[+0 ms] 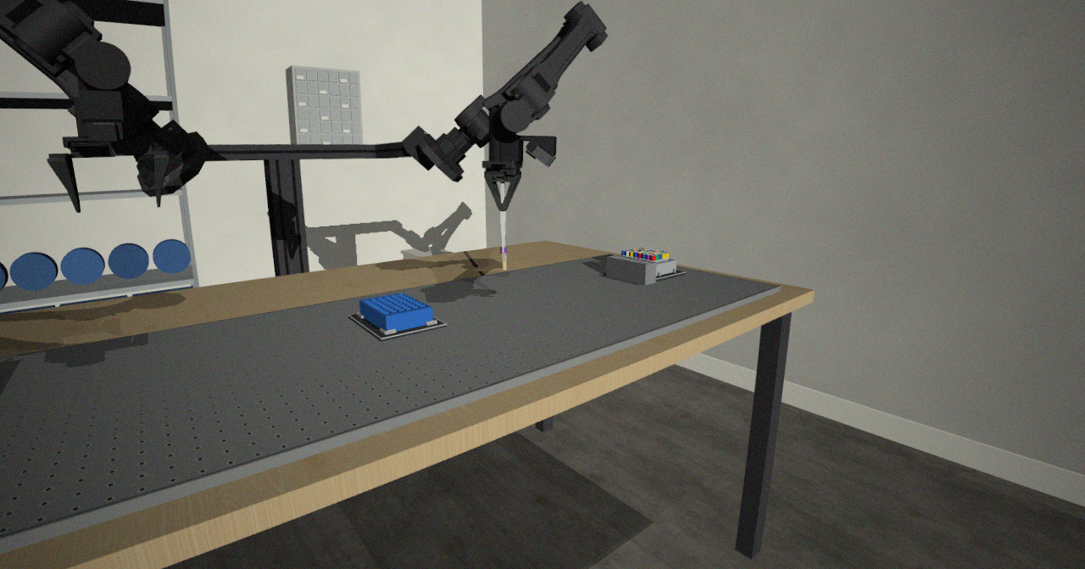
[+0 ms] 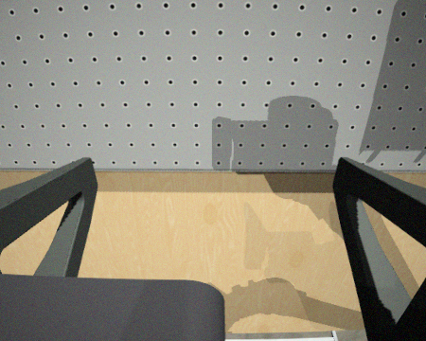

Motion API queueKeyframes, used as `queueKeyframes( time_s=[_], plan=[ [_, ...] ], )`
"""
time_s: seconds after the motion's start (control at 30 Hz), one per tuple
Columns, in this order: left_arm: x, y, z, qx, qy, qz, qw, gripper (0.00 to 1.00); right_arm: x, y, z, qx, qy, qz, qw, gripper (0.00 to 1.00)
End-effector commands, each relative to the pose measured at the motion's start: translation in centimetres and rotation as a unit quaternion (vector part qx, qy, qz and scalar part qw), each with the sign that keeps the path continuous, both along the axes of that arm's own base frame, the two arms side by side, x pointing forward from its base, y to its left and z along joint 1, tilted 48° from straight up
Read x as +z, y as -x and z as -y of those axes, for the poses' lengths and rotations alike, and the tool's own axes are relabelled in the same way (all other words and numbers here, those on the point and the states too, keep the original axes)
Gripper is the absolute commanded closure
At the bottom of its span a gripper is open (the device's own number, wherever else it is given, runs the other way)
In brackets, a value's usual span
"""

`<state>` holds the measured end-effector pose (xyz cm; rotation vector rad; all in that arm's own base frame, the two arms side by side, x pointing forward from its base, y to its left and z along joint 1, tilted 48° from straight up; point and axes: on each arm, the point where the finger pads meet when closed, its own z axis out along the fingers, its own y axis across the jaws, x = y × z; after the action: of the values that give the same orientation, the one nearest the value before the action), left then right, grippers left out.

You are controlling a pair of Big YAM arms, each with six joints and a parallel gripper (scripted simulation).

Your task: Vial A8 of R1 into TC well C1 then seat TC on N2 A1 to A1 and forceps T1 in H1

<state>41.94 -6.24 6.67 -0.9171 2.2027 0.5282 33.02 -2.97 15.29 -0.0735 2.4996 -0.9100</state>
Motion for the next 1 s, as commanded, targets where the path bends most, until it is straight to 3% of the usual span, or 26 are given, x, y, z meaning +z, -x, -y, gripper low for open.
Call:
queueKeyframes(
  time_s=[0.0,0.97],
  plan=[
    [0.7,-1.2,1.6,-0.003,0.01,0.021,1.0,0.91,0.8,-0.5,-0.2,-0.002,-0.004,0.01,1.0,0.0],
    [-2.4,-0.9,4.9,-0.003,0.006,0.012,1.0,0.91,0.8,-0.5,-0.2,-0.002,-0.004,0.01,1.0,0.0]
  ],
)
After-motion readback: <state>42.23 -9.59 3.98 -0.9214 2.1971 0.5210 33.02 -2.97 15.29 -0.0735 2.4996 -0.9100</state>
